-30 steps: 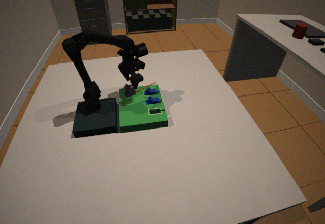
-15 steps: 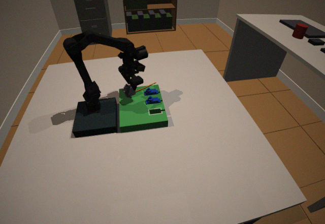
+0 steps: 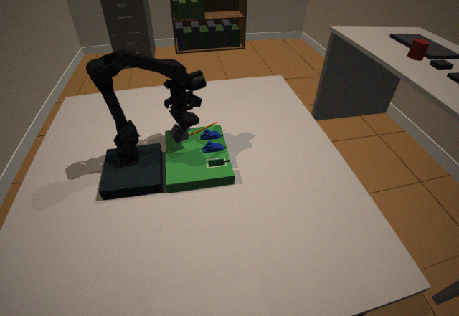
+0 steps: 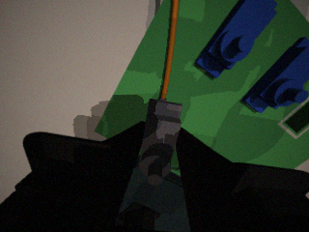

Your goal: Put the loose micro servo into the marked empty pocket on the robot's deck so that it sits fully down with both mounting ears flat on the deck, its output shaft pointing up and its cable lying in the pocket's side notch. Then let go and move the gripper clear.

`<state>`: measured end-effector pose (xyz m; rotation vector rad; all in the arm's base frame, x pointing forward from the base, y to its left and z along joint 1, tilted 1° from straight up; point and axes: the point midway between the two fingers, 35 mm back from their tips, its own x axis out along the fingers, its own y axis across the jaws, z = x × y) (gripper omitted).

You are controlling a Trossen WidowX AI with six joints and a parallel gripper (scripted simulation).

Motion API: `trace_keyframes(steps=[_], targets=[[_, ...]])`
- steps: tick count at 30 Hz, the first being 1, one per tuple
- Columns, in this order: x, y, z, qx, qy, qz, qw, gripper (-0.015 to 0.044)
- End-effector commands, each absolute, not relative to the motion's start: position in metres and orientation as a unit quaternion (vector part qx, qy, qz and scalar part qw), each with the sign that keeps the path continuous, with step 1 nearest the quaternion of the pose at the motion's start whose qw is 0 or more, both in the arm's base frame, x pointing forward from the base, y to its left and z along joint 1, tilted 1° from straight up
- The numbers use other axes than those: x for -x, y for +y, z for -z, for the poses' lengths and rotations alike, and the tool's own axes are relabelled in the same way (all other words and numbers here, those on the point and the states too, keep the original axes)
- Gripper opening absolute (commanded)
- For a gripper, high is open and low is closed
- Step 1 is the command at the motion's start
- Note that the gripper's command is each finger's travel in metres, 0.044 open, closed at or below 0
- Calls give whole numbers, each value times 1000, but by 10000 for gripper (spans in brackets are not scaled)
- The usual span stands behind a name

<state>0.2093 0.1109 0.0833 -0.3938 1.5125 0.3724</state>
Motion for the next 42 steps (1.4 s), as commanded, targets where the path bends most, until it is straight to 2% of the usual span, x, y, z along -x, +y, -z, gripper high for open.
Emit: trace_keyframes(steps=[1,16,29,42], targets=[[-209,111,-93,174,677,-167,695,0],[-198,104,-112,175,678,-167,694,0],[-222,104,-113,175,677,-166,695,0],[-226,57,-113,176,677,-165,695,0]])
